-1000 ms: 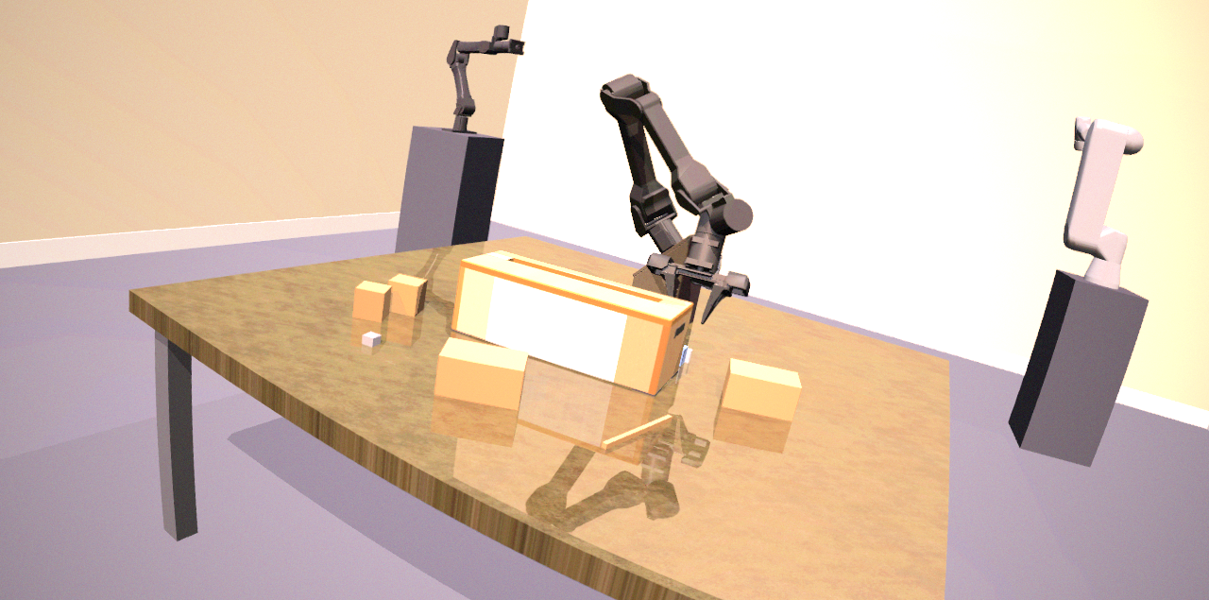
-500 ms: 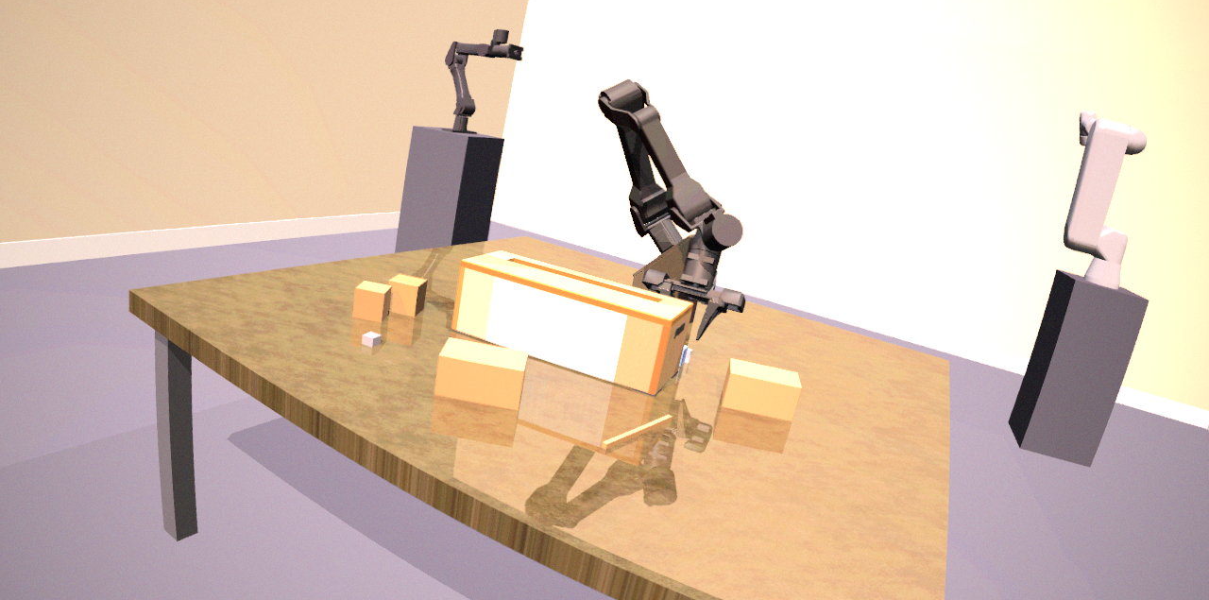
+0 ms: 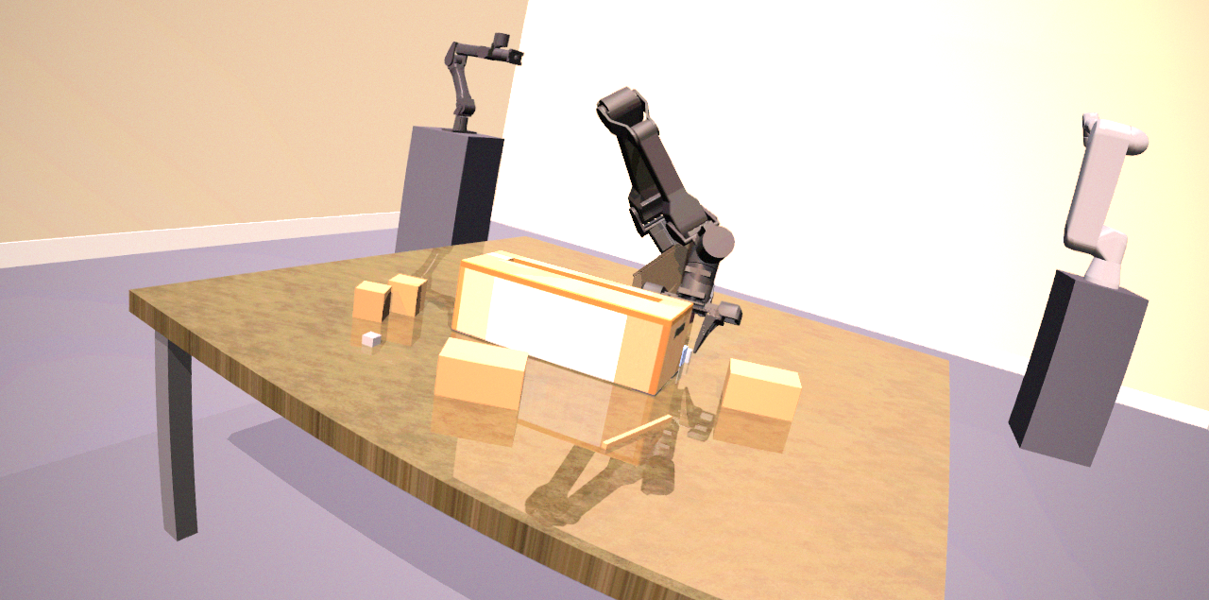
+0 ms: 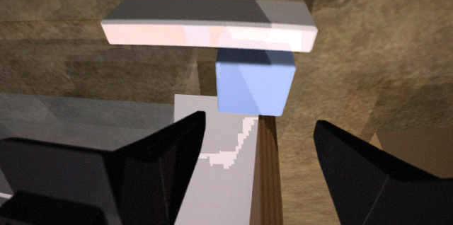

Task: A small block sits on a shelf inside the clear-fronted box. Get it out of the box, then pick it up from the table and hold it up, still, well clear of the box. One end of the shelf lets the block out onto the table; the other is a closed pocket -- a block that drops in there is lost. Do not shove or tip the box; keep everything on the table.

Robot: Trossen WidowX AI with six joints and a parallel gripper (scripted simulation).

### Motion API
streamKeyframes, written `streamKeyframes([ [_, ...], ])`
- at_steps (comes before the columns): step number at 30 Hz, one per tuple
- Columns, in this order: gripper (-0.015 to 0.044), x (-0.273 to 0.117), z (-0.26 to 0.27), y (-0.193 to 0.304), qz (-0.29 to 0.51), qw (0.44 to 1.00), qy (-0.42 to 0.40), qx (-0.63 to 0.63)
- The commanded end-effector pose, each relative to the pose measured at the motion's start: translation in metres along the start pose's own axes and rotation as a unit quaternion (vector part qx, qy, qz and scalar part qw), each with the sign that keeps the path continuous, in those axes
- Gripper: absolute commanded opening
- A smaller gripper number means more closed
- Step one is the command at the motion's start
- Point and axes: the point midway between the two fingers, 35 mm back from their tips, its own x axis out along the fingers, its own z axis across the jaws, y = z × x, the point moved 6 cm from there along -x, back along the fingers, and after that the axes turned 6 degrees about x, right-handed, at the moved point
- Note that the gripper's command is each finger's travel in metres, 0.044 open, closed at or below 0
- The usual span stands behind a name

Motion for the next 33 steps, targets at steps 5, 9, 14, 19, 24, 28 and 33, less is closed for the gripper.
streamKeyframes([
  [5,0.0285,0.012,0.004,-0.009,-0.001,1.000,-0.004,-0.006],
  [9,0.0285,0.017,0.005,-0.012,0.000,1.000,-0.006,-0.006],
  [14,0.0285,0.021,0.007,-0.015,0.000,1.000,-0.007,-0.007],
  [19,0.0154,0.021,0.007,-0.015,0.000,1.000,-0.007,-0.007],
  [24,0.0081,0.021,0.007,-0.015,0.000,1.000,-0.007,-0.007],
  [28,0.0000,0.019,0.003,-0.012,0.004,1.000,0.004,0.014],
  [33,0.0000,0.005,0.000,-0.005,0.002,1.000,0.004,0.010],
])
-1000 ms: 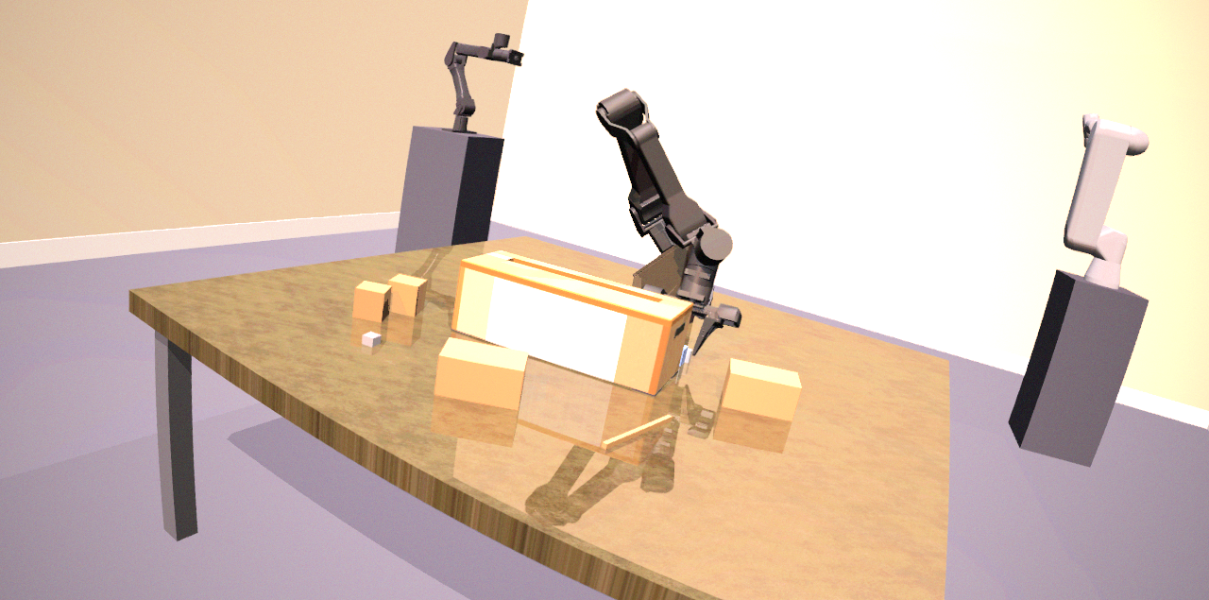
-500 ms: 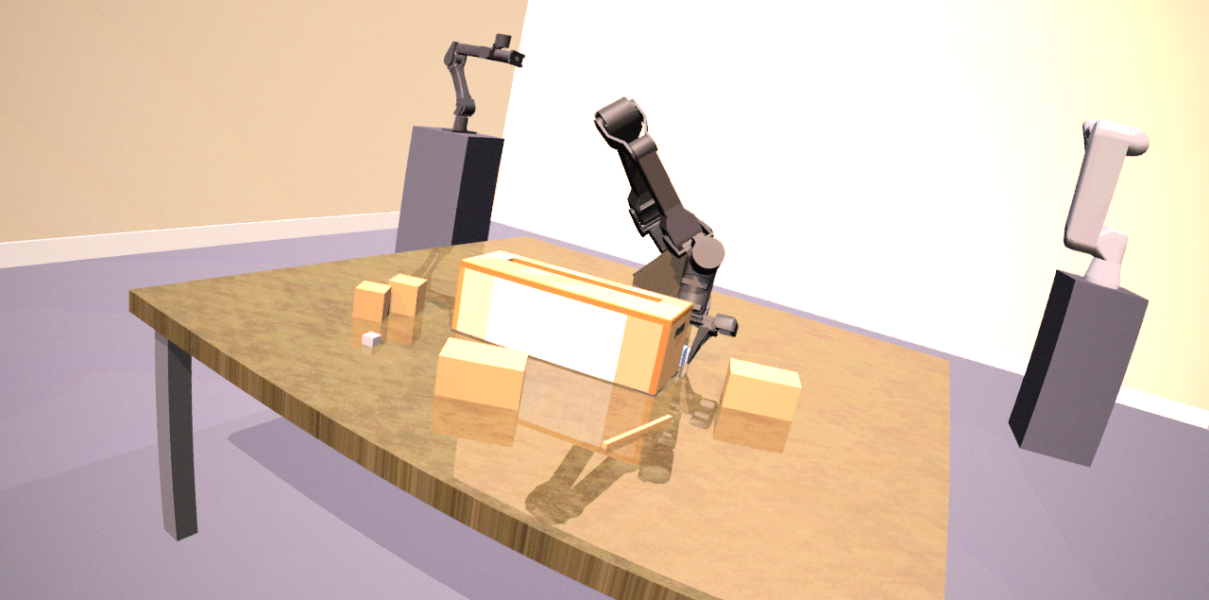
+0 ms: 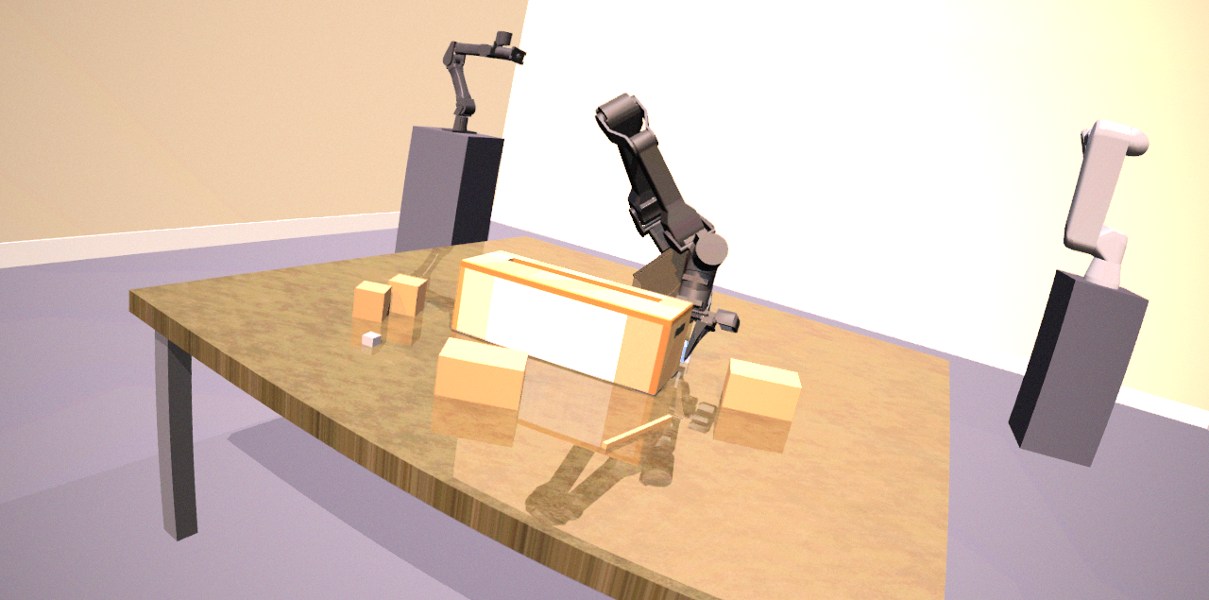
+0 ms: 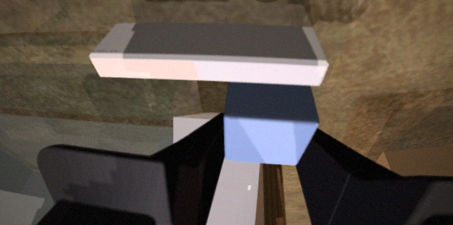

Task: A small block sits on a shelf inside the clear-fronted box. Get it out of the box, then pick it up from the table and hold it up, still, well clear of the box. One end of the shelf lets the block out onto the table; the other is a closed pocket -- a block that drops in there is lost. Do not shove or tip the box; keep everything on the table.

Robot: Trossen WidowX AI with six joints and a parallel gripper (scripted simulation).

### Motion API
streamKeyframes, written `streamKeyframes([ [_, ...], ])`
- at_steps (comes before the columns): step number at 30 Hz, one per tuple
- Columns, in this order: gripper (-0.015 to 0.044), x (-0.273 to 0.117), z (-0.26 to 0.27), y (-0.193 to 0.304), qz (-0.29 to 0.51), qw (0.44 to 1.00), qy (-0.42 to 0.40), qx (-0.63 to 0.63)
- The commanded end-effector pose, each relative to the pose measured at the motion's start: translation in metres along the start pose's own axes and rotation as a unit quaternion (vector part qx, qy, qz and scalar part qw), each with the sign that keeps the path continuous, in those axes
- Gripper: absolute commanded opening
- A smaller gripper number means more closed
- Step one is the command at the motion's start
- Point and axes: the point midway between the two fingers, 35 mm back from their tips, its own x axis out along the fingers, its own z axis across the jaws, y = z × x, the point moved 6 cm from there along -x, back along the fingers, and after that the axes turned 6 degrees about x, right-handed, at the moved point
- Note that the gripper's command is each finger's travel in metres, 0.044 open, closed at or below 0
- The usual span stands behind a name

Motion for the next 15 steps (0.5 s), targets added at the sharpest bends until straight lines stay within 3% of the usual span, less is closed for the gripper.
streamKeyframes([
  [1,0.0000,-0.011,-0.004,0.008,0.002,1.000,0.005,0.004],
  [15,0.0000,-0.049,-0.003,0.023,0.002,1.000,-0.002,-0.007],
])
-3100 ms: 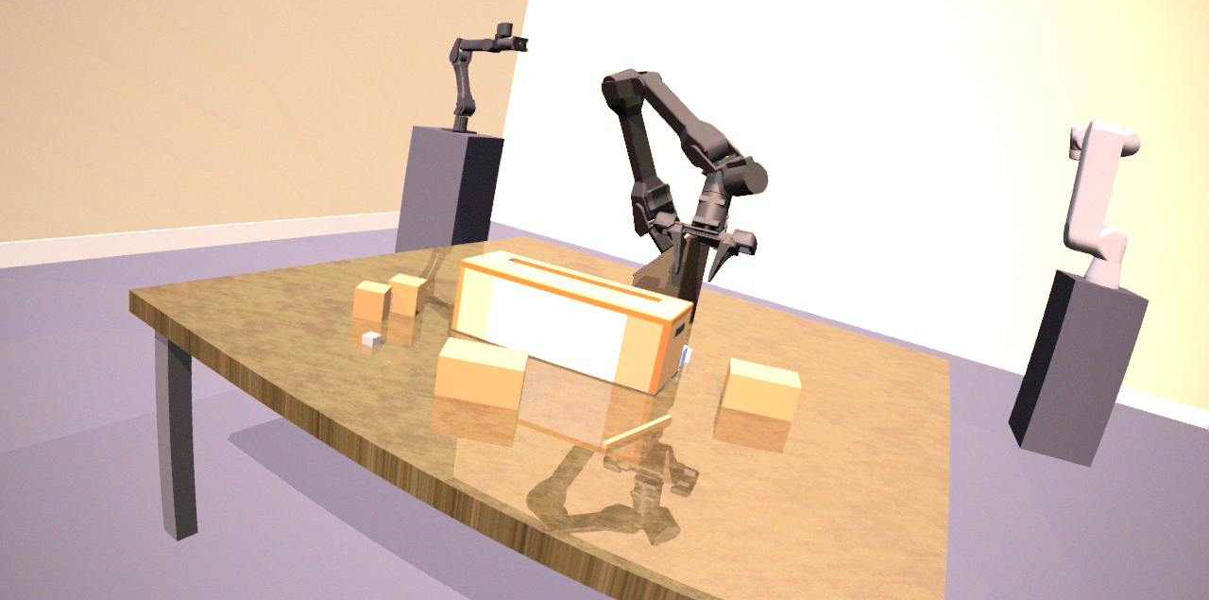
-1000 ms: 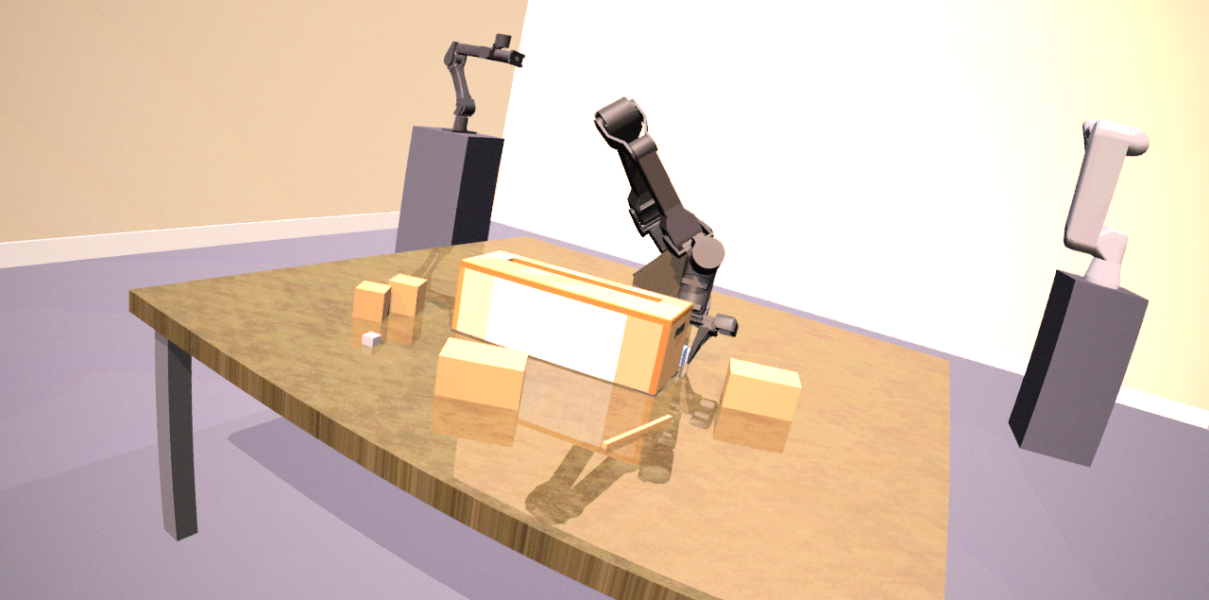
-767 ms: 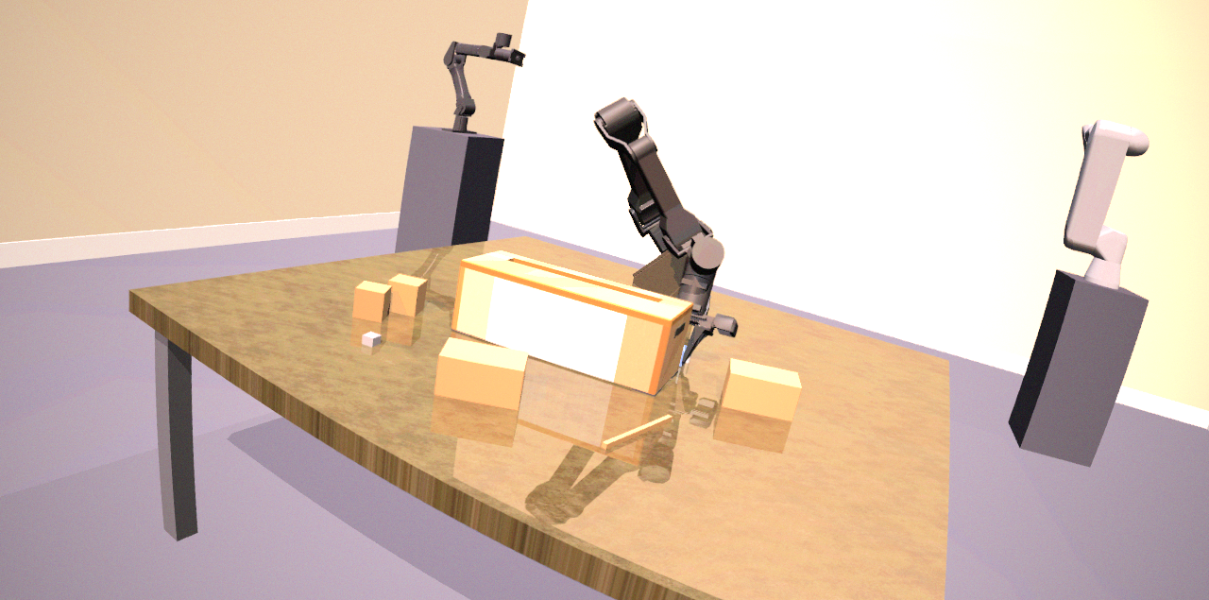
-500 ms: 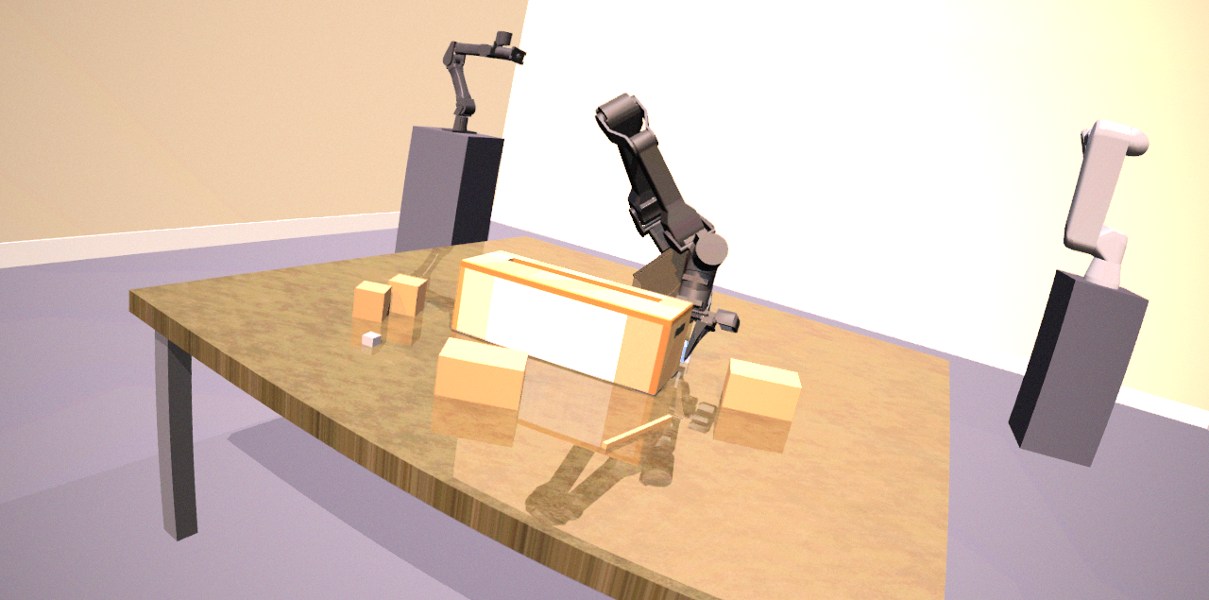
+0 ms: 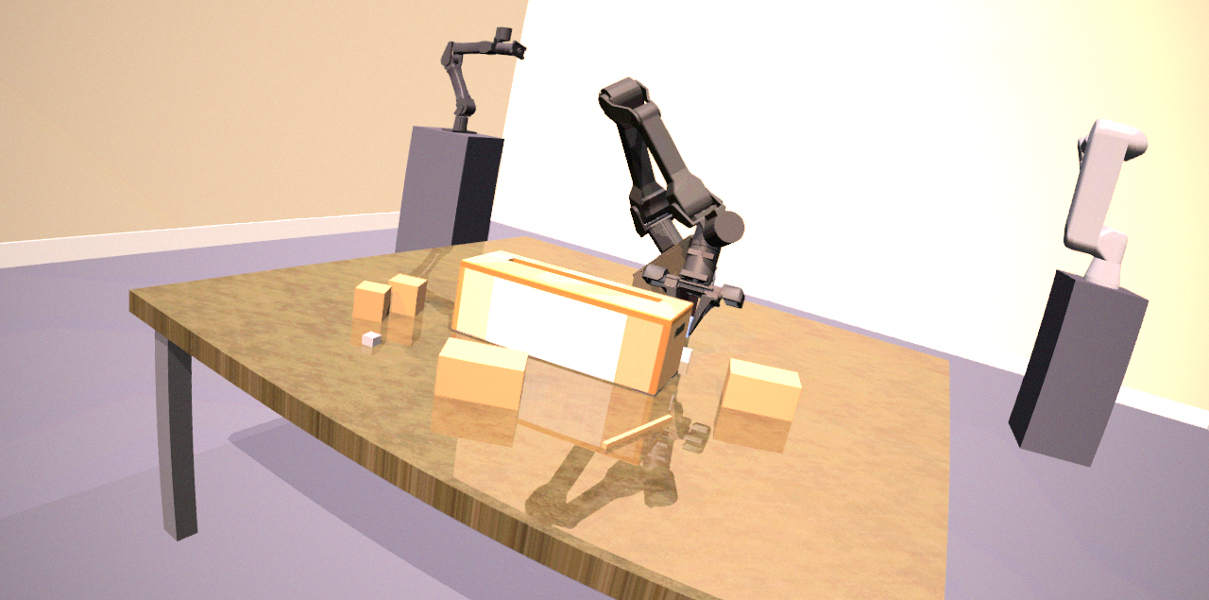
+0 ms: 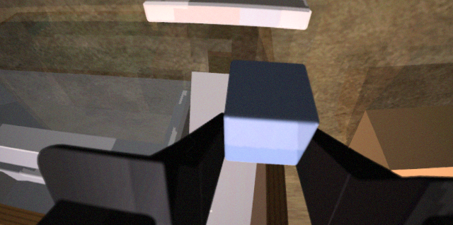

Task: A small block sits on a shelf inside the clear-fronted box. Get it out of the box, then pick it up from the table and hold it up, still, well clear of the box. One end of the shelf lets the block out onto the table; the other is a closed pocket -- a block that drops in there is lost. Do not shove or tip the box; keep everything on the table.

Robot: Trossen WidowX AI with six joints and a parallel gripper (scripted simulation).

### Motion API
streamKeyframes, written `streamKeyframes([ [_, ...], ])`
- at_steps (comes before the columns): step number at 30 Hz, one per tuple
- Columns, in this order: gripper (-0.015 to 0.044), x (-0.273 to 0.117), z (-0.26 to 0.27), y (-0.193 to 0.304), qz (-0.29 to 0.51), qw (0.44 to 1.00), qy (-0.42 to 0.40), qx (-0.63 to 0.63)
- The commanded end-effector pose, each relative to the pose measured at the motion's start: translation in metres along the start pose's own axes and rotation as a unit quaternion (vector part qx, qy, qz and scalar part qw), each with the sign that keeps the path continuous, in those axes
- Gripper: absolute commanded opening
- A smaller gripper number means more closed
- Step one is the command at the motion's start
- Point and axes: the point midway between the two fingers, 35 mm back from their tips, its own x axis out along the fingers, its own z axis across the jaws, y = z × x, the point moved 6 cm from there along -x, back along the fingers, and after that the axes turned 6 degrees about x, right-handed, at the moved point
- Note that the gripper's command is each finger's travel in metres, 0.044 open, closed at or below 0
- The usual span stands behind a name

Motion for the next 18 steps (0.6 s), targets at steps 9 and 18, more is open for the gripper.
streamKeyframes([
  [9,0.0000,-0.029,-0.004,0.019,0.007,0.998,0.033,-0.048],
  [18,0.0000,-0.068,-0.003,0.039,0.022,0.988,0.074,-0.133],
])
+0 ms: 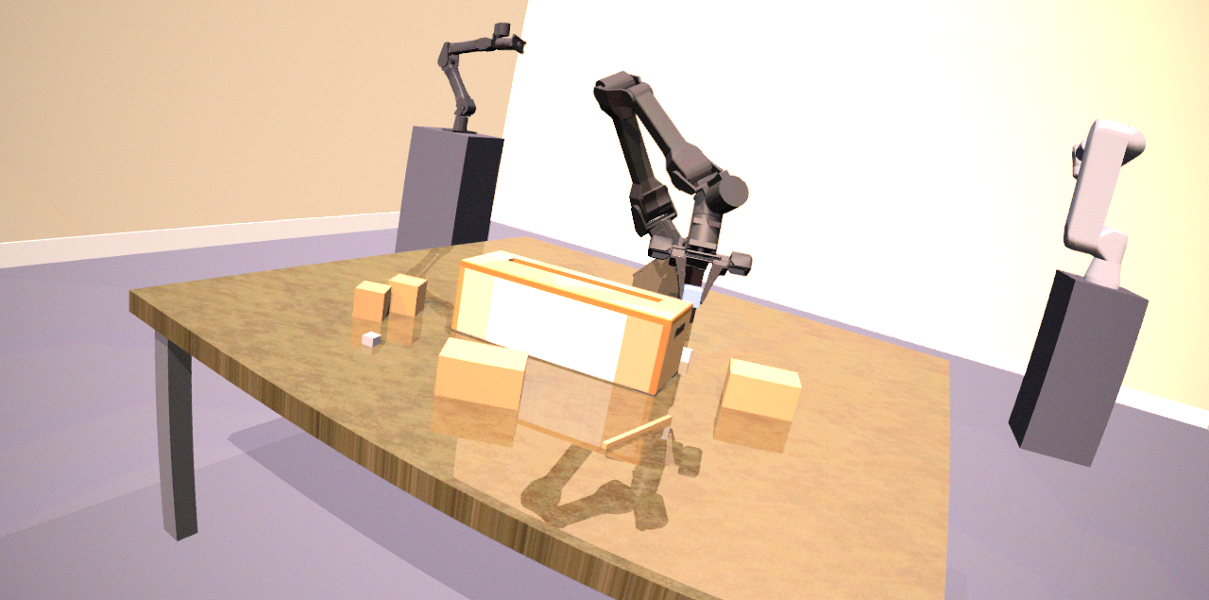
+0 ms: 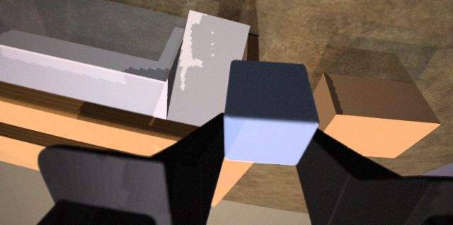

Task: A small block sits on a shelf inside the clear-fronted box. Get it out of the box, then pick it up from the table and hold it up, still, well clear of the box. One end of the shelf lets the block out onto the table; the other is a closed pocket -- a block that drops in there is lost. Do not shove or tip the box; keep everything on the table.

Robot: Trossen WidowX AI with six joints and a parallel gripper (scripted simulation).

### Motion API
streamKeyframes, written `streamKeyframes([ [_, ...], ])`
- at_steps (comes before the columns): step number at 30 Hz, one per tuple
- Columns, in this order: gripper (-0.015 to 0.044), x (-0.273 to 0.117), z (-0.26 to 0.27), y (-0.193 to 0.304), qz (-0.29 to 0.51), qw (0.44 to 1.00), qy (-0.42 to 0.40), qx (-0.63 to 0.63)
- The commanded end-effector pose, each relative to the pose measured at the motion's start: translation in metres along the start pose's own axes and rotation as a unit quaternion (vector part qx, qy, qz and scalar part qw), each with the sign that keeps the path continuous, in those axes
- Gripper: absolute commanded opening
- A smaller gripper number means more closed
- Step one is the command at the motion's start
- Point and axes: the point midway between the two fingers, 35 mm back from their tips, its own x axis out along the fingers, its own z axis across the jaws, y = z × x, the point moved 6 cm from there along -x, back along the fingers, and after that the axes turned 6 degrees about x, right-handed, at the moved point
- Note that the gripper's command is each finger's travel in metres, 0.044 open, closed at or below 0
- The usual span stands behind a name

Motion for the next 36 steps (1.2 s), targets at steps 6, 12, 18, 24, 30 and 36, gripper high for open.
streamKeyframes([
  [6,0.0000,-0.041,0.002,0.020,0.021,0.995,0.041,-0.083],
  [12,0.0000,-0.042,0.002,0.020,0.021,0.995,0.042,-0.085],
  [18,0.0000,-0.042,0.002,0.020,0.021,0.995,0.042,-0.085],
  [24,0.0000,-0.042,0.002,0.020,0.021,0.995,0.042,-0.085],
  [30,0.0000,-0.042,0.002,0.020,0.021,0.995,0.042,-0.085],
  [36,0.0000,-0.042,0.002,0.020,0.021,0.995,0.042,-0.085],
])
